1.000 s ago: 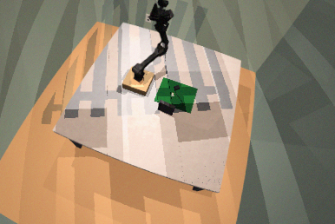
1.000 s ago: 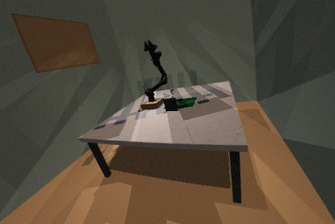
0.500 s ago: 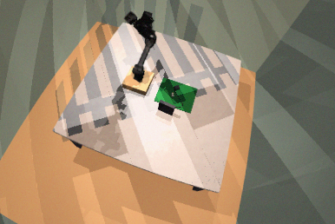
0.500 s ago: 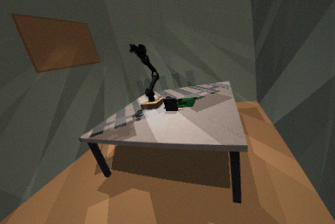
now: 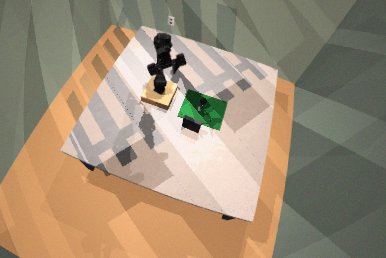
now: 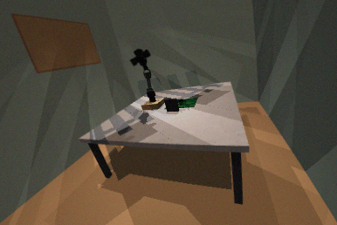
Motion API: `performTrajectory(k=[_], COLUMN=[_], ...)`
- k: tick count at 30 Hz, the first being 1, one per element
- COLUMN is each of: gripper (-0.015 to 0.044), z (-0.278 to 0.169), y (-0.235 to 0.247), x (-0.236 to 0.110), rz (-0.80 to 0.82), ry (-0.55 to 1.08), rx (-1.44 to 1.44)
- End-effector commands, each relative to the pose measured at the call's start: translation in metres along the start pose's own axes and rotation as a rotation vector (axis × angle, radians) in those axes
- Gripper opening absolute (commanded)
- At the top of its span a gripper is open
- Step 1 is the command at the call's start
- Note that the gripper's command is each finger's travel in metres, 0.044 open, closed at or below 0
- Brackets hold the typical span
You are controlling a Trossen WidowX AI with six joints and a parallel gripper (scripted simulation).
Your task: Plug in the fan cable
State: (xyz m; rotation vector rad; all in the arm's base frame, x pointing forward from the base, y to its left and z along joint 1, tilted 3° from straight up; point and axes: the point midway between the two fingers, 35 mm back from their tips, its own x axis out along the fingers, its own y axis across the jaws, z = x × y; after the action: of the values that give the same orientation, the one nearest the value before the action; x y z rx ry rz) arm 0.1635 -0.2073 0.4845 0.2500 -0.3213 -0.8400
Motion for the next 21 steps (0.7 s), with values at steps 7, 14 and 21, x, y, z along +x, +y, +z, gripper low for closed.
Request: performTrajectory(k=[7,14,21], gripper=[0.021,0.021,0.021], z=[-0.152,-0.254,-0.341], y=[0.06,0.111,0.144], x=[0.033,0.004,-0.053], rz=[0.08,-0.027,-0.324], ry=[0.53,0.922,1.251], rx=[0.474,0.746,0.948])
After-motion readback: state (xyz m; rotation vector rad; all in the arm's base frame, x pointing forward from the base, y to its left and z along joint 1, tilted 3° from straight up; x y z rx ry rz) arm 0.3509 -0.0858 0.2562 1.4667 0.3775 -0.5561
